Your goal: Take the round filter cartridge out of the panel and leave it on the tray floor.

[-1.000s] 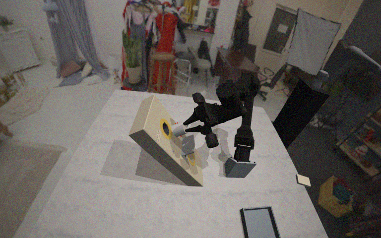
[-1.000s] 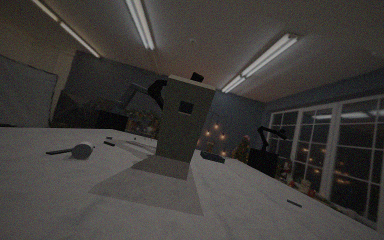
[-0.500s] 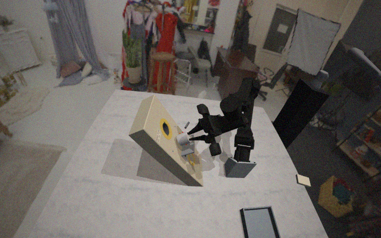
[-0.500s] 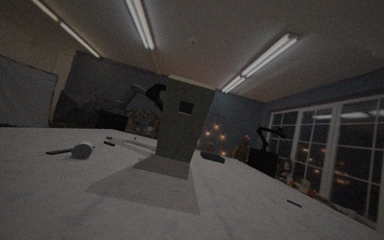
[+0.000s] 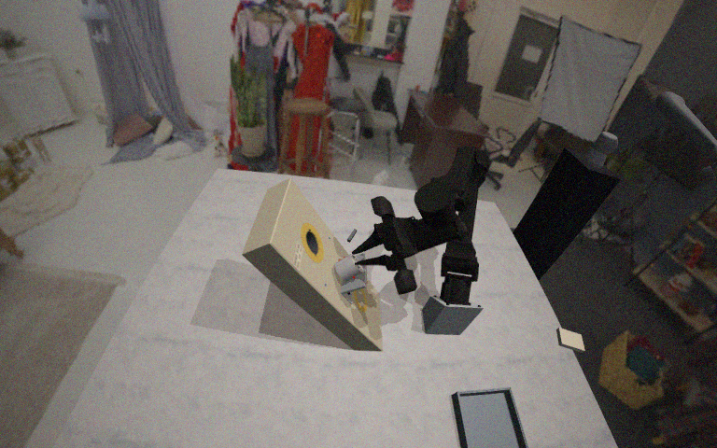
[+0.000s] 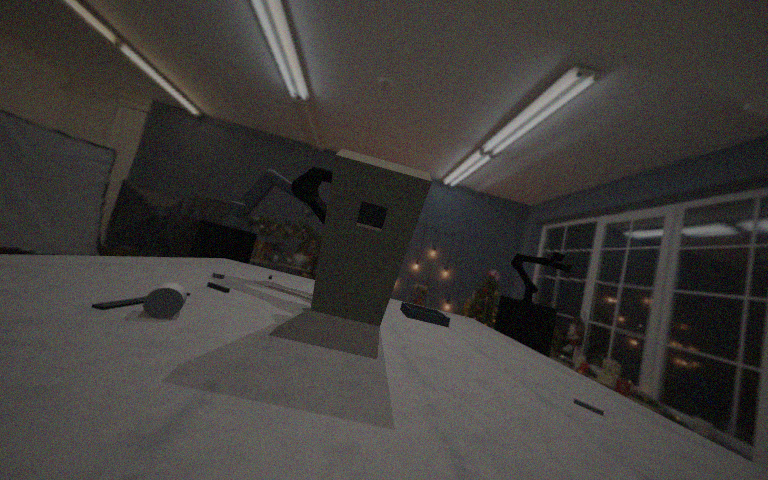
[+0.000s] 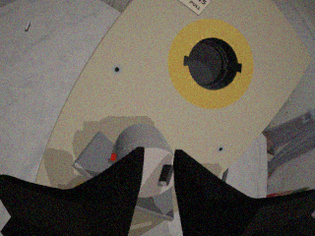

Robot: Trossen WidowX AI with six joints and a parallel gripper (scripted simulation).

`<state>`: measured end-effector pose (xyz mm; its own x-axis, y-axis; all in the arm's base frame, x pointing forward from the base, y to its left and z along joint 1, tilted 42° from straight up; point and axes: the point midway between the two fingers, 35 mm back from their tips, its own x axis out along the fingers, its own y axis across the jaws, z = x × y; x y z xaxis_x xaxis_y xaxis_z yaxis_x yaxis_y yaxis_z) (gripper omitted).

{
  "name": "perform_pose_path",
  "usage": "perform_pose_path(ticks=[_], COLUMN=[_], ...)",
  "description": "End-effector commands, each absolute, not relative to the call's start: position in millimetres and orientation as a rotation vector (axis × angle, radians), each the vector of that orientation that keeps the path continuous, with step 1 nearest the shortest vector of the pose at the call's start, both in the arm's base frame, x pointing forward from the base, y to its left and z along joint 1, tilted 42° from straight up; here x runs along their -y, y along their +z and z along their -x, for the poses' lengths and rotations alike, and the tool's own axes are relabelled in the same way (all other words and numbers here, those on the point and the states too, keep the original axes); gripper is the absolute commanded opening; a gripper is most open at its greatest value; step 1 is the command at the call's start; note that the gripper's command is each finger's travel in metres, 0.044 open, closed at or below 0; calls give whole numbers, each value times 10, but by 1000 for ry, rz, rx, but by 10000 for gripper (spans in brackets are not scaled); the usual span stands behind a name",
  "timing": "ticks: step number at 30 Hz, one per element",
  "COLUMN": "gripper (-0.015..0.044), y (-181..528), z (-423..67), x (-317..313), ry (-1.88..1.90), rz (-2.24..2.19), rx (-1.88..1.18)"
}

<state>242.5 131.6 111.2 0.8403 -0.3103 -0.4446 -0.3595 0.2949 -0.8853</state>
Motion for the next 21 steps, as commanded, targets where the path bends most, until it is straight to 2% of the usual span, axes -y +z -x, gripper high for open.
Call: perform_pose_path(ticks=[1,5,12,16,21], gripper=[95,95,95,95,226], y=[1109,1102,1551,1598,1834], z=[-2426,-2404,-2699,-2729,-2708], x=[-1316,-1280,-1713,-1756,-1975], ry=[35,29,28,28,30], rz=[1297,1279,1278,1278,1267], rx=[-617,-605,-604,-604,-602])
